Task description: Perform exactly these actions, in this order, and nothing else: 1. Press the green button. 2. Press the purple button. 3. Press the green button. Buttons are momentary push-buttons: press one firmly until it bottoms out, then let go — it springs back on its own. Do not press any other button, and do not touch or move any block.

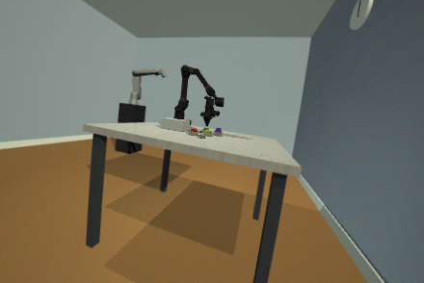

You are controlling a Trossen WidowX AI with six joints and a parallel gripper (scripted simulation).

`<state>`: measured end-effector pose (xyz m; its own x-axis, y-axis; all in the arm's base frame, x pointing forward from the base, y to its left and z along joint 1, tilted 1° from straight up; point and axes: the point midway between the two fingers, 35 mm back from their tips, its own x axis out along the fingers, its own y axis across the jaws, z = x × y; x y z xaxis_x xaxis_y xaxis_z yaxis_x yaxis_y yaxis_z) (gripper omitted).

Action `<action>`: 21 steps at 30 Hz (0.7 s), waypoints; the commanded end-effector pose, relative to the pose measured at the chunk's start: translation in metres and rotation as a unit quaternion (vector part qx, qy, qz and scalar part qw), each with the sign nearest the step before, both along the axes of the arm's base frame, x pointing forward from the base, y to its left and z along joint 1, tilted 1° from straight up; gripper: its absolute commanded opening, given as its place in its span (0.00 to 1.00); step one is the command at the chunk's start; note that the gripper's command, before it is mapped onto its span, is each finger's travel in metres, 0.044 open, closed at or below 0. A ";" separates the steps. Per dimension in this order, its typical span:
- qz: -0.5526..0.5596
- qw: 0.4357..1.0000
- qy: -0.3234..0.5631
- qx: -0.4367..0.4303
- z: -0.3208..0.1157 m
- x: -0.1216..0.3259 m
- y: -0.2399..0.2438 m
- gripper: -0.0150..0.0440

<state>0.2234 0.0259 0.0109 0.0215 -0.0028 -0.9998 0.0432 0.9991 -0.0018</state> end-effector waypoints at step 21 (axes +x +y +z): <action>-0.001 1.000 0.003 -0.002 -0.022 -0.002 -0.001 0.29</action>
